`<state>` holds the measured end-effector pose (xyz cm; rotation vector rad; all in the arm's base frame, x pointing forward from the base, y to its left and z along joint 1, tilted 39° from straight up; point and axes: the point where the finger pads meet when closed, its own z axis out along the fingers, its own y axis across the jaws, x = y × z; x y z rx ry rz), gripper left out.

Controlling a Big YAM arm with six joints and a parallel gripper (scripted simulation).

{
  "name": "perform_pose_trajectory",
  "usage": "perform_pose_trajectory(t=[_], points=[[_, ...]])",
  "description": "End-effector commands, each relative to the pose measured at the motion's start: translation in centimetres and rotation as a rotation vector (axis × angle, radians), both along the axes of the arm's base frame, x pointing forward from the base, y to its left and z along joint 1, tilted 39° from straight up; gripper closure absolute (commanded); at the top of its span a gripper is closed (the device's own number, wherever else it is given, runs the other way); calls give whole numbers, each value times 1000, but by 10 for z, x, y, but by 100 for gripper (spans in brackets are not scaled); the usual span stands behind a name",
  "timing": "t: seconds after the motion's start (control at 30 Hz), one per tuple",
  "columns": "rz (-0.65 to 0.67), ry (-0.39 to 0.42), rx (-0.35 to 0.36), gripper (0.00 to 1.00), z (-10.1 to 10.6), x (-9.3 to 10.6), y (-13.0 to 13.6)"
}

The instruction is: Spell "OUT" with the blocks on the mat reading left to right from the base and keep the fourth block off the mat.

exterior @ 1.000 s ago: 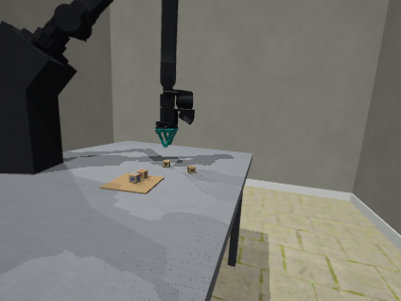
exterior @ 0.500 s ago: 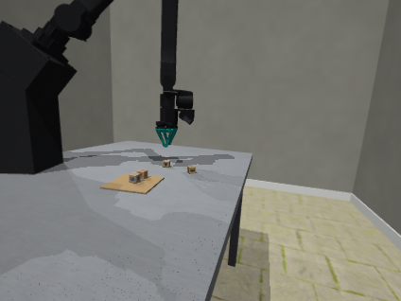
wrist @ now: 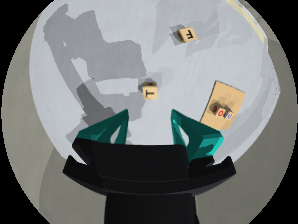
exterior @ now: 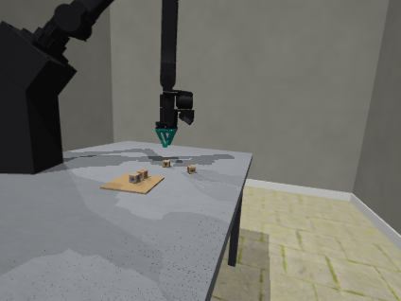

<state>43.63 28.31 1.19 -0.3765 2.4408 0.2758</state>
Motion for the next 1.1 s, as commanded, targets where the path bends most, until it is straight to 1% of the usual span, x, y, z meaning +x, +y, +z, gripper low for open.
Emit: perform_pose_trajectory(t=[0.0,0.2,0.53,1.07], points=[[18,5,-12,42,-1,-1,4],[15,-11,-1,42,-3,6,6],[5,-11,-1,42,-11,15,4],[2,-11,-1,42,-29,29,9]])
